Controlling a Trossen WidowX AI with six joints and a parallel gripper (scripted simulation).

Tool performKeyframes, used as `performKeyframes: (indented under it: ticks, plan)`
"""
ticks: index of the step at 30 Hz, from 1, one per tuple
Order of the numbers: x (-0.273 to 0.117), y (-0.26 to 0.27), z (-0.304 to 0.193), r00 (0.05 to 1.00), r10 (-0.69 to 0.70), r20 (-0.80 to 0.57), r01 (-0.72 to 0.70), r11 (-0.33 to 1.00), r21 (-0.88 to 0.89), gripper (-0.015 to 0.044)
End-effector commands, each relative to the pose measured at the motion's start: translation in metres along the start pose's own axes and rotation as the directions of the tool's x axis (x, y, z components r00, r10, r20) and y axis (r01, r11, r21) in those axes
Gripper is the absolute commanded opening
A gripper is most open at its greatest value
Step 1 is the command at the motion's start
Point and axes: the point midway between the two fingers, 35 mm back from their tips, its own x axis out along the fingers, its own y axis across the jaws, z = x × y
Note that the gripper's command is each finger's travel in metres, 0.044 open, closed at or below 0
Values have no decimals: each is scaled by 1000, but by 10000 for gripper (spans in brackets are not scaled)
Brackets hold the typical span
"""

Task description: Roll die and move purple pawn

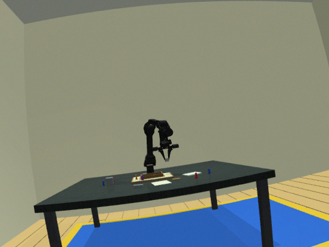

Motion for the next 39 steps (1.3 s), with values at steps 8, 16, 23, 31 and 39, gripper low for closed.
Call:
performKeyframes:
  ticks: [8, 16, 23, 31, 39]
  plan:
    - [14, -63, -14, 1000, -5, -10, 5, 1000, 23, 0]
    - [25, -103, -31, 1000, -8, -20, 9, 999, 43, 0]
    - [30, -119, -40, 1000, -9, -24, 10, 999, 52, 0]
    - [33, -118, -36, 981, -25, 194, 15, 998, 54, 0]
    - [35, -119, -32, 892, -37, 450, 13, 998, 56, 0]
